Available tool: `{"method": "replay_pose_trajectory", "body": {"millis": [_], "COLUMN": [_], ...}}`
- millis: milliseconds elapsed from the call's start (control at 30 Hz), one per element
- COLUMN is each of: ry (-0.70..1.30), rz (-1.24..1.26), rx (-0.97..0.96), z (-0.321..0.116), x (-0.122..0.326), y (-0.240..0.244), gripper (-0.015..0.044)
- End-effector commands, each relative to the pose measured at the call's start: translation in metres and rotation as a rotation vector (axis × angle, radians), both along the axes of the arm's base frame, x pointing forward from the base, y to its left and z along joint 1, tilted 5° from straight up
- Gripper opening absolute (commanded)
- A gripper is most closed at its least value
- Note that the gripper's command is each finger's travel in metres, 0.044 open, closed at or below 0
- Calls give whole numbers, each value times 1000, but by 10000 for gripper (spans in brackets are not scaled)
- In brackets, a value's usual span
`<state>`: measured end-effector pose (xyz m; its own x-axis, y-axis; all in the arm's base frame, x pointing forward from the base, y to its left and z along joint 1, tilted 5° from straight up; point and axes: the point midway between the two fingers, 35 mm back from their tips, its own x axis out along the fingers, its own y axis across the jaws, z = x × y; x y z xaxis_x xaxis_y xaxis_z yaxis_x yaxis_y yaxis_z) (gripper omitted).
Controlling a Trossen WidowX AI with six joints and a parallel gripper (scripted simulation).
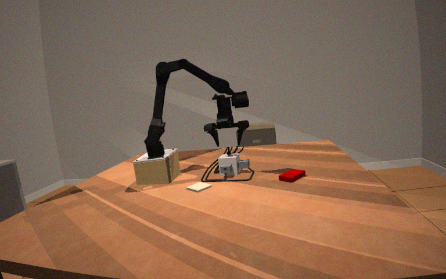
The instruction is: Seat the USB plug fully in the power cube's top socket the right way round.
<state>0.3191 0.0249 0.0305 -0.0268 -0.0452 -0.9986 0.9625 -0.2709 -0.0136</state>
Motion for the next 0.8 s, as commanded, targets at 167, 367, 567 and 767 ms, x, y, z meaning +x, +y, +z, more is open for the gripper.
{"method": "replay_pose_trajectory", "body": {"millis": [167, 367, 567, 767], "ry": [2, 2, 3, 3], "rz": [4, 4, 0, 0], "rx": [-4, -4, 0, 0], "z": [-10, -12, -10, -10], "x": [-1, -1, -1, -1], "y": [-1, -1, -1, -1], "gripper": [440, 440, 282, 125]}}
